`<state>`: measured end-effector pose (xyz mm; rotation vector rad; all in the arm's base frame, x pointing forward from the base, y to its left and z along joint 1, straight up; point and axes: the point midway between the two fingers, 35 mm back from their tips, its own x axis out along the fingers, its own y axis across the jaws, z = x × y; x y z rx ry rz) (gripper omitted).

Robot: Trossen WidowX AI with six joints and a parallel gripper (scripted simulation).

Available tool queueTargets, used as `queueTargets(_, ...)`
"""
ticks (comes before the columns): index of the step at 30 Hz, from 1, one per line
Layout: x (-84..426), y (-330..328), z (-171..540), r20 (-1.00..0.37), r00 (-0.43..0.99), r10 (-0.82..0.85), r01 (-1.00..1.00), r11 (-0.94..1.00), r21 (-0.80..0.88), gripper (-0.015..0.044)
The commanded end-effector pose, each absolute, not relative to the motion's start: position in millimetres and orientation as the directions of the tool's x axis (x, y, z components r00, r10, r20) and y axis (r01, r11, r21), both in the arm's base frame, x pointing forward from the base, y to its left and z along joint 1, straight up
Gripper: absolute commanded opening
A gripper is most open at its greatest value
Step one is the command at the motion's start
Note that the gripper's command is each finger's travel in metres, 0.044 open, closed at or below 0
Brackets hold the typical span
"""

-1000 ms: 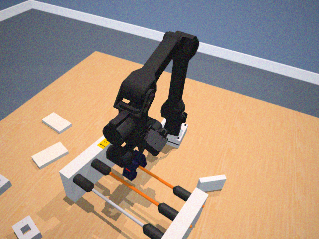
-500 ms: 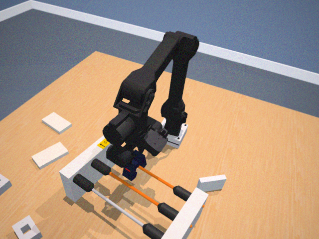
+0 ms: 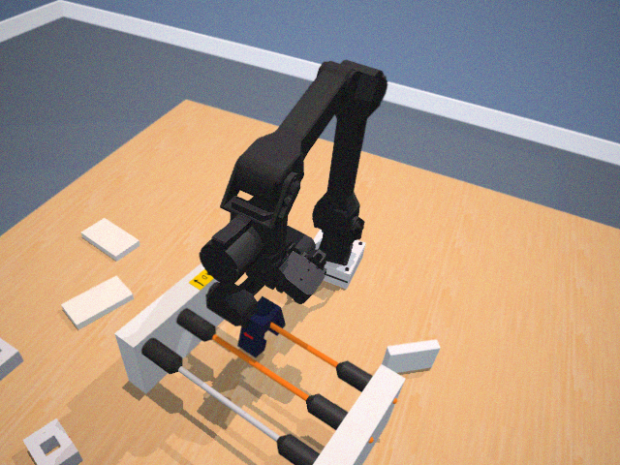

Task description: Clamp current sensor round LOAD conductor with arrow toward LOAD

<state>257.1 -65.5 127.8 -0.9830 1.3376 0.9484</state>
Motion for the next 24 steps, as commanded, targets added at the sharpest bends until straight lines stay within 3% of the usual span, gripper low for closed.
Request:
queueTargets(1,257,-66,129,-1.000,0.020,-0.013,-0.948,0.319,-0.023,0.0440)
queueTargets(7,258,-66,89,-1.000,0.007,-0.005,-0.949,0.316,-0.008,0.0440)
queueTargets(24,258,-66,69,-1.000,0.006,-0.005,-0.949,0.316,-0.007,0.0440)
